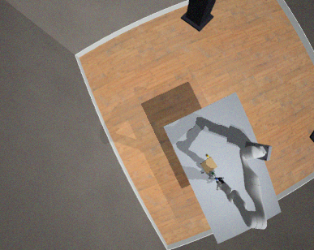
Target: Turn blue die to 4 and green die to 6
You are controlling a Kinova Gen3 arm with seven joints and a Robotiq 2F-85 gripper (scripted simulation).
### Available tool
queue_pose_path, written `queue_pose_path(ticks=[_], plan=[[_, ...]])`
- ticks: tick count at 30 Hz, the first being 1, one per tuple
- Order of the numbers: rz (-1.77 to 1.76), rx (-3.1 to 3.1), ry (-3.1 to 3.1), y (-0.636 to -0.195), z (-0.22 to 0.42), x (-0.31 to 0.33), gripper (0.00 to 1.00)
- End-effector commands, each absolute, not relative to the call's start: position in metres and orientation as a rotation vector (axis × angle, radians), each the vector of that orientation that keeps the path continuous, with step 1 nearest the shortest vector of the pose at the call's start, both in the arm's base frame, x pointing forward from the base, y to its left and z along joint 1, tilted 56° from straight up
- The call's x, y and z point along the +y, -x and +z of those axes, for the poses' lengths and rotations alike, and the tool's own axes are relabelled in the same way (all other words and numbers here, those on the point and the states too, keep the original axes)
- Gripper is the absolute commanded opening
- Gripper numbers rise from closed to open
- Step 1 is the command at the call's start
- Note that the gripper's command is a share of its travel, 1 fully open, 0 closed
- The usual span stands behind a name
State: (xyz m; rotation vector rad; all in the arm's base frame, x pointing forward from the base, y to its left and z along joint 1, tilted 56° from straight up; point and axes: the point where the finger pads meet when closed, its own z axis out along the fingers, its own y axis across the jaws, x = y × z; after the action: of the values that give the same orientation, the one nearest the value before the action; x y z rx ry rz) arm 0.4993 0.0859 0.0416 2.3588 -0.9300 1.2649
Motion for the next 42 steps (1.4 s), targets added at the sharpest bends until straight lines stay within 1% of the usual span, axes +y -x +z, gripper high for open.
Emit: queue_pose_path(ticks=[1, 42], plan=[[1.266, -0.929, -2.360, -0.4993, 0.0417, 0.0867, 0.35], [1.266, -0.929, -2.360, -0.5018, 0.0394, 0.0845, 0.35]])
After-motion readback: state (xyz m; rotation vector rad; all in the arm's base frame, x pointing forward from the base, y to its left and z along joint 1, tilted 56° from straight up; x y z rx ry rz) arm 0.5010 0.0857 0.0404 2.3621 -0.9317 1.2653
